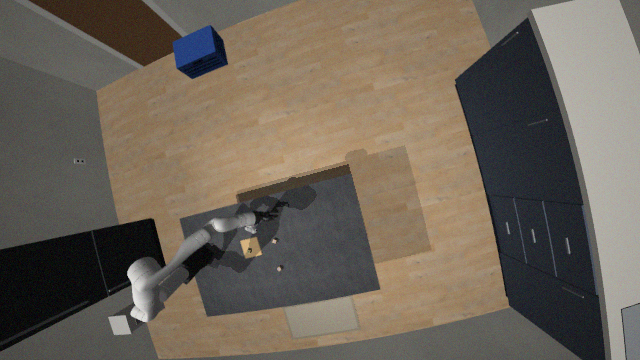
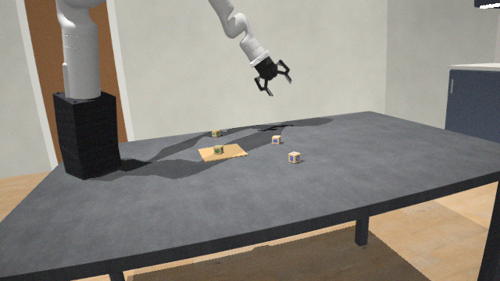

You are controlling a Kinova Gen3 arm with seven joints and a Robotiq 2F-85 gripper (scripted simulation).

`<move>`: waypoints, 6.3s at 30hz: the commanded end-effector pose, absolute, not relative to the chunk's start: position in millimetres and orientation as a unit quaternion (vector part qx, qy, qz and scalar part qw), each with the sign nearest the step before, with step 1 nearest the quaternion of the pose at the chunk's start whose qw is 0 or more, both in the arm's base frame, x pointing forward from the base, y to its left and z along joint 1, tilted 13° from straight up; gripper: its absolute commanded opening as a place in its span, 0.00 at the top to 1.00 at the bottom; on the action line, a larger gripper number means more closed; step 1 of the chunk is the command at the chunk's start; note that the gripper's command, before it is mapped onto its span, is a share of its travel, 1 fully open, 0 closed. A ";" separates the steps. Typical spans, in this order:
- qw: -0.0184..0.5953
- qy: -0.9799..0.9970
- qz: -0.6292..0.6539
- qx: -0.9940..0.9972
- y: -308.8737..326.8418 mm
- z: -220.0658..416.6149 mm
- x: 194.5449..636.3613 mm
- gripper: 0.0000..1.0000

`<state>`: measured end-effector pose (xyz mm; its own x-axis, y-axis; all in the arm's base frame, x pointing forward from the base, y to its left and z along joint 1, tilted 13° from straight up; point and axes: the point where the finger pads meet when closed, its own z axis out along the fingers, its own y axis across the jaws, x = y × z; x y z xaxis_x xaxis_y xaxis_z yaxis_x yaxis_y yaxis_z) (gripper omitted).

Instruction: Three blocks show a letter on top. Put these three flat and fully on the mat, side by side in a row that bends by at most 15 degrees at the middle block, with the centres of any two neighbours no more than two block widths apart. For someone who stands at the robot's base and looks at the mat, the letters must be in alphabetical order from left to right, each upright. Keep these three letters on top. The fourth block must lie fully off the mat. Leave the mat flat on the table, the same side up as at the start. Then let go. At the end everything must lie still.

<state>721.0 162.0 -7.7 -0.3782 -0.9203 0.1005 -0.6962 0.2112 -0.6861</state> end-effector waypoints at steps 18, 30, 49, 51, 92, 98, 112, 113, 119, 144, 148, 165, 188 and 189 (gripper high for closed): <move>0.169 0.760 -0.334 -0.532 162.8 -6.4 721.4 0.00; 0.035 0.769 -0.181 -0.612 213.6 -97.4 537.2 0.00; -0.013 0.751 -0.115 -0.650 238.8 -109.7 455.6 0.00; -0.013 0.751 -0.115 -0.650 238.8 -109.7 455.6 0.00; -0.013 0.751 -0.115 -0.650 238.4 -109.6 456.1 0.00; -0.013 0.750 -0.114 -0.651 220.7 -103.8 477.4 0.00; -0.012 0.750 -0.112 -0.652 99.5 -68.2 573.7 0.00; -0.012 0.750 -0.113 -0.651 88.2 -65.1 579.8 0.00; -0.012 0.751 -0.114 -0.651 45.3 -53.4 599.5 0.00; -0.013 0.751 -0.115 -0.650 13.3 -44.8 611.1 0.00; -0.013 0.751 -0.115 -0.650 13.3 -44.8 611.1 0.00; -0.013 0.751 -0.115 -0.650 13.3 -44.8 611.1 0.00; -0.014 0.747 -0.124 -0.653 13.4 -50.5 600.6 0.00; -0.014 0.746 -0.127 -0.654 13.3 -52.3 596.7 0.00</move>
<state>603.6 10.1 -51.2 -0.1559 -0.9713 0.1796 -0.9772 0.1251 -0.1713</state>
